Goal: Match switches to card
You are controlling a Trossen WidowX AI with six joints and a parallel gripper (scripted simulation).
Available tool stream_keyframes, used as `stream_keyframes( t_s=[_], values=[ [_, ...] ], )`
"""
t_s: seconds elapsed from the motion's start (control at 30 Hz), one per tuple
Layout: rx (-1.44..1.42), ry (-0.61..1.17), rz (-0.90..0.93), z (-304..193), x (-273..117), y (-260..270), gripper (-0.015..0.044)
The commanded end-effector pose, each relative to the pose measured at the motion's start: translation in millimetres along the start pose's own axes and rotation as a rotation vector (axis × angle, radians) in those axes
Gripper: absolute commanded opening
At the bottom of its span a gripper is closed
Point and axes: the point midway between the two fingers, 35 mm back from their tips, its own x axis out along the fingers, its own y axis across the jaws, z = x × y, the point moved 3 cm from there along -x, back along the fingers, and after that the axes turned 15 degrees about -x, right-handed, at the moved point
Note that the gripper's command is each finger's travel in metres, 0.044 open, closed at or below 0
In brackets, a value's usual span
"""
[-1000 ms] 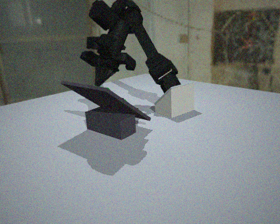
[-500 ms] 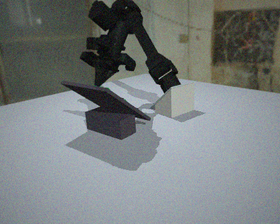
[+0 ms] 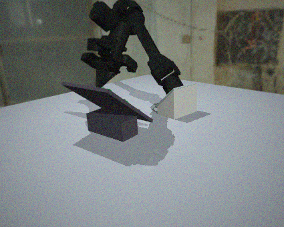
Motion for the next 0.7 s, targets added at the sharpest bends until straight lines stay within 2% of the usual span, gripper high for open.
stream_keyframes(
  t_s=[0.0, 0.37, 0.43, 0.57, 0.67],
  values=[
    [-0.005, -0.001, 0.004, 0, 1, 1, 0.0000],
    [-0.005, -0.001, 0.004, 0, 3, 1, 0.0000],
    [-0.001, -0.002, 0.001, 0, -9, 1, 0.0000],
    [-0.007, -0.022, 0.002, -3, -59, 2, 0.0000],
    [-0.007, -0.024, 0.001, -3, -62, 2, 0.0000]
  ],
)
